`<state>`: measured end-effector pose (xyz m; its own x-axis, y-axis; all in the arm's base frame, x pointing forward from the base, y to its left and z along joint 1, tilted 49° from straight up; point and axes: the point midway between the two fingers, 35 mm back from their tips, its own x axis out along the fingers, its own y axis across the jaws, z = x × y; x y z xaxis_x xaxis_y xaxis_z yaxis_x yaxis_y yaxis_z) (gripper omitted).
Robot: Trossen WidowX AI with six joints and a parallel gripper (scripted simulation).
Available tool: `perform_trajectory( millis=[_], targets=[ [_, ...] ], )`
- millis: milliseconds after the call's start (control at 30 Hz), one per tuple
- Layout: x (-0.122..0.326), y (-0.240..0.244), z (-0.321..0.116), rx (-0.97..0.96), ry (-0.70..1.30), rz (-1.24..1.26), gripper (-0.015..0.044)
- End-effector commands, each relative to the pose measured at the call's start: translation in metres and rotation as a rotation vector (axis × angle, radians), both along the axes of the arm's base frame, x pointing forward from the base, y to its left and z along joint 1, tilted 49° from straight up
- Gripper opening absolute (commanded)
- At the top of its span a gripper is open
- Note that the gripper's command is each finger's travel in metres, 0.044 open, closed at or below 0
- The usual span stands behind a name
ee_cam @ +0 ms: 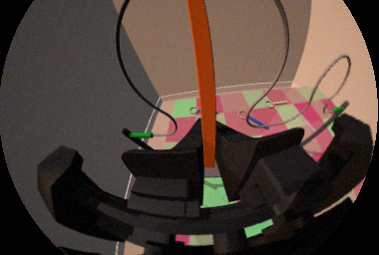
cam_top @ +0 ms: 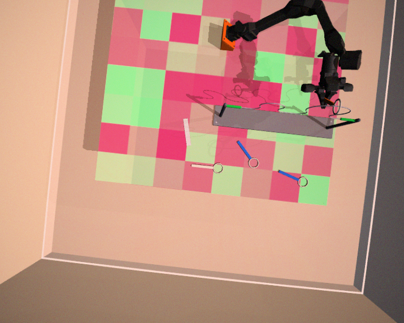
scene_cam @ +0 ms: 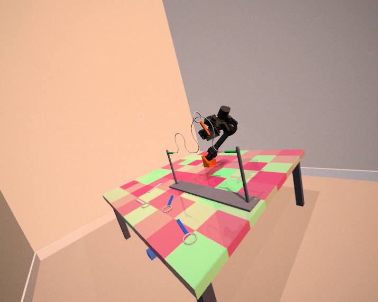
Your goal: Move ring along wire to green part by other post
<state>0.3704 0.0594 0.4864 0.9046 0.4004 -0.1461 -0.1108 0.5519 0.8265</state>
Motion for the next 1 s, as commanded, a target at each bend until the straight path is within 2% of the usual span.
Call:
perform_trajectory(
  millis=[0,967],
  targets=[
    [-0.002,0.001,0.002,0.048,-0.002,0.002,-0.015],
    [-0.002,0.007,0.015,0.413,-0.009,0.003,-0.015]
  ],
)
